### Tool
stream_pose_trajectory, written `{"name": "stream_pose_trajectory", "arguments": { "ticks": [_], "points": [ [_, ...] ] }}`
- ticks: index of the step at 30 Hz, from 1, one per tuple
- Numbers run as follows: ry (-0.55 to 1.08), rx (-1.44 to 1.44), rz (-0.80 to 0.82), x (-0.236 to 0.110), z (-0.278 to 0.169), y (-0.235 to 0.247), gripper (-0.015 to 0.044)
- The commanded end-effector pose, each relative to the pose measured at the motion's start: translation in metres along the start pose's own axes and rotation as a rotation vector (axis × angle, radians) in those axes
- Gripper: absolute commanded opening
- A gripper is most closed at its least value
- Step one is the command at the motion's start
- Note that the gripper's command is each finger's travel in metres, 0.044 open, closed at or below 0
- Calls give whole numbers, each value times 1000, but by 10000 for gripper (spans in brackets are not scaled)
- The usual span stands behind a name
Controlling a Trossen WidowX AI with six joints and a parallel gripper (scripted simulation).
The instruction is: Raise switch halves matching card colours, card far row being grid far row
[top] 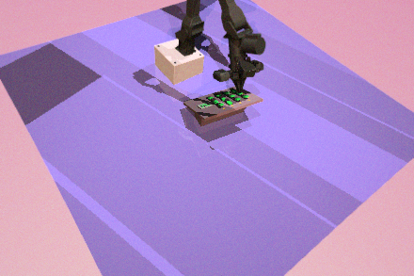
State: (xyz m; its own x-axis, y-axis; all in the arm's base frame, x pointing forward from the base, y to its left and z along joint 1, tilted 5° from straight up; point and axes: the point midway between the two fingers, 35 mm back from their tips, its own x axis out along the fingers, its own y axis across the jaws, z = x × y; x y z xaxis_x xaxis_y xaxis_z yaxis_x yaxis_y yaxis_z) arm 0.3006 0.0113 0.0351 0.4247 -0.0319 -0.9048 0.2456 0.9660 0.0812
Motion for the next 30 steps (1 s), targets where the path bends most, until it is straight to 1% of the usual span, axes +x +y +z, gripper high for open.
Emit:
{"name": "stream_pose_trajectory", "arguments": {
  "ticks": [1, 30],
  "points": [
    [1, -2, 2, 1, 0, 0, 0],
    [1, -2, 3, 5, 0, 0, 0]
  ]
}}
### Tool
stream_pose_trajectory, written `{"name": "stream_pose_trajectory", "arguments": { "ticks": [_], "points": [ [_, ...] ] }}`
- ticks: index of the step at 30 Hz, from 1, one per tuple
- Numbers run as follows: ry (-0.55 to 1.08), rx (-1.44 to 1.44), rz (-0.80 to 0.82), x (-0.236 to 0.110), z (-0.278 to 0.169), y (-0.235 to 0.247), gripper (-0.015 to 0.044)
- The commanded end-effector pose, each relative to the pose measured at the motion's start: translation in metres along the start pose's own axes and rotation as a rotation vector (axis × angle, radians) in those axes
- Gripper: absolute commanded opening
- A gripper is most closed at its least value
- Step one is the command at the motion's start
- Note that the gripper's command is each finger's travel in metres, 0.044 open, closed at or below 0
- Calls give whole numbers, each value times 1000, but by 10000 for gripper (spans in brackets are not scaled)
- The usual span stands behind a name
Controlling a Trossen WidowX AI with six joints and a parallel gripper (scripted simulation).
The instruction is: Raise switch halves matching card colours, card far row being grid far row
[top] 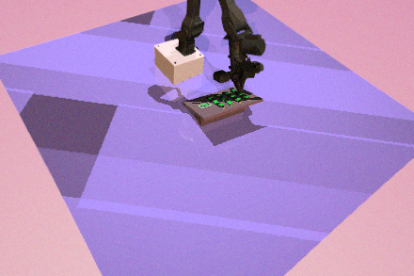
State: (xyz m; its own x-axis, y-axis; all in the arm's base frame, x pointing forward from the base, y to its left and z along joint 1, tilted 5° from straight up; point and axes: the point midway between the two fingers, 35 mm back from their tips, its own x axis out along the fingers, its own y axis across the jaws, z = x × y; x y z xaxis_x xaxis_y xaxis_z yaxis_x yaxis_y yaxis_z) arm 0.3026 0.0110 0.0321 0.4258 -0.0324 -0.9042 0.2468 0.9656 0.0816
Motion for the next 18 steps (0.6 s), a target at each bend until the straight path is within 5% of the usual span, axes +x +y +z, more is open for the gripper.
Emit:
{"name": "stream_pose_trajectory", "arguments": {
  "ticks": [1, 13, 18],
  "points": [
    [2, -3, 3, 1, -1, 0, 0],
    [2, -3, 3, 3, -1, 0, 0],
    [-13, -2, 1, -36, 0, 1, 0]
  ]
}}
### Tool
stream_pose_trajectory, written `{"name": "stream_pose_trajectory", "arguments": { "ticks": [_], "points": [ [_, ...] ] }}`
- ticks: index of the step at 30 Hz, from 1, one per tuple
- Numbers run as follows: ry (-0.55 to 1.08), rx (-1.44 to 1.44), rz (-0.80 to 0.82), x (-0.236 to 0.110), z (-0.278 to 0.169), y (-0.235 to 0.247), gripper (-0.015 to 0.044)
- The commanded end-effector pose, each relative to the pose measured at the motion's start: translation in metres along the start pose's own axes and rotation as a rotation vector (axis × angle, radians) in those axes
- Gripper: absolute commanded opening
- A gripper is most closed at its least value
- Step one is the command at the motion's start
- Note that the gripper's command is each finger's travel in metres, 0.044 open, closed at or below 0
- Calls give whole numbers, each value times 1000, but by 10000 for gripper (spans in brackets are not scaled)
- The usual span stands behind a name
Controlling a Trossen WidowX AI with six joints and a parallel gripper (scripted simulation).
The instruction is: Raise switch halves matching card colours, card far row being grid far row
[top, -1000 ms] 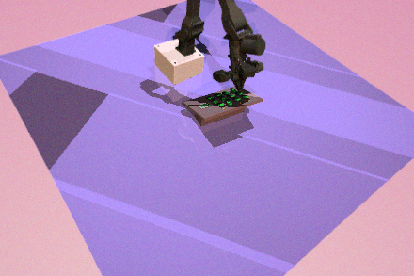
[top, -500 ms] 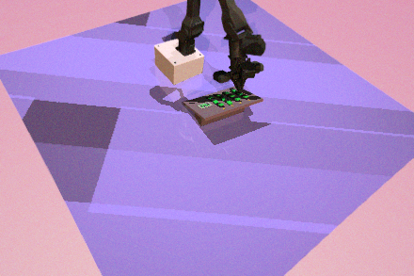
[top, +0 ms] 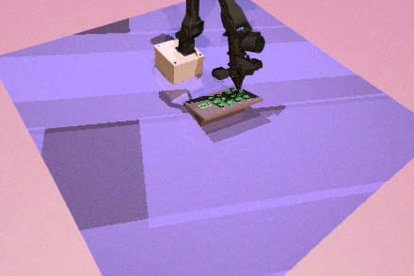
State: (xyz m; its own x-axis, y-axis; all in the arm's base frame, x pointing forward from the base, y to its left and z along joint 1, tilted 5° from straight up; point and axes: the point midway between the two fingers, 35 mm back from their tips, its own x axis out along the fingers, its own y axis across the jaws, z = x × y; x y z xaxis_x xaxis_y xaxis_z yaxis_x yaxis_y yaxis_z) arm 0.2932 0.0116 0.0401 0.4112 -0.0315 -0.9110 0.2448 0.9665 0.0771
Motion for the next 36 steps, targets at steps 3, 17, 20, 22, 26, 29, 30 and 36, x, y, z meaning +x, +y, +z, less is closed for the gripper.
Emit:
{"name": "stream_pose_trajectory", "arguments": {
  "ticks": [3, 17, 20, 22, 26, 29, 30, 36],
  "points": [
    [-37, 1, 6, -50, 1, 1, 0],
    [-37, -1, 0, -50, -18, -70, 0],
    [-37, -1, 0, -50, -18, -70, 0],
    [-43, -1, 0, -42, -17, -70, 0],
    [-63, -1, 1, -15, -17, -69, 0],
    [-63, -1, 1, -15, -17, -69, 0],
    [-63, -1, 1, -15, -17, -69, 0],
    [-64, -1, 1, -5, -17, -69, 0]
  ]
}}
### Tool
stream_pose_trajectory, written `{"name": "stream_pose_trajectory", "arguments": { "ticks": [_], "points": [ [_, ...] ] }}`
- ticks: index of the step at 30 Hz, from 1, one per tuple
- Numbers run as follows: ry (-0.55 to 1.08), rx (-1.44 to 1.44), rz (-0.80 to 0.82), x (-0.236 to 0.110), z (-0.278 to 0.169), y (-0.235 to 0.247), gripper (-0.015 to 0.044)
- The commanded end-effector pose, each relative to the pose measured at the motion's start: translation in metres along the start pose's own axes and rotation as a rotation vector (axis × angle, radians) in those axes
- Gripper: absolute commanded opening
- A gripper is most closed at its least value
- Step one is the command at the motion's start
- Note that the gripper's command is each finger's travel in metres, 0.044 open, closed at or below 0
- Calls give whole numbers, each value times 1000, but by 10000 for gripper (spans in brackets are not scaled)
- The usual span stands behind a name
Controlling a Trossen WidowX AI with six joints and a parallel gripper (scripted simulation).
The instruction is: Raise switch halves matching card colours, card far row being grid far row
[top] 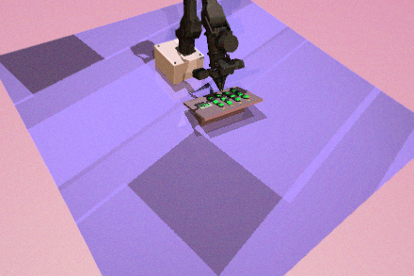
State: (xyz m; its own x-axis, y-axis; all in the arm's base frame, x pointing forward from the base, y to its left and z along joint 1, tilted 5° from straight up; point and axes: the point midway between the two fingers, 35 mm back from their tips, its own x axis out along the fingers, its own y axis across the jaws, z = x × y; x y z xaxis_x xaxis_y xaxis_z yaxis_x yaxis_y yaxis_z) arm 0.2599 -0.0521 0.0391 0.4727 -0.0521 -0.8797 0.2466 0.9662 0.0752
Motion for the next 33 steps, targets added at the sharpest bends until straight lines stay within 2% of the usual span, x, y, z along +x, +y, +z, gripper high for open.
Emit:
{"name": "stream_pose_trajectory", "arguments": {
  "ticks": [1, 12, 33],
  "points": [
    [8, -2, 3, 6, -4, 0, 0],
    [8, -2, 3, 19, -4, 0, 0],
    [8, -2, 3, 20, -4, 0, 0]
  ]
}}
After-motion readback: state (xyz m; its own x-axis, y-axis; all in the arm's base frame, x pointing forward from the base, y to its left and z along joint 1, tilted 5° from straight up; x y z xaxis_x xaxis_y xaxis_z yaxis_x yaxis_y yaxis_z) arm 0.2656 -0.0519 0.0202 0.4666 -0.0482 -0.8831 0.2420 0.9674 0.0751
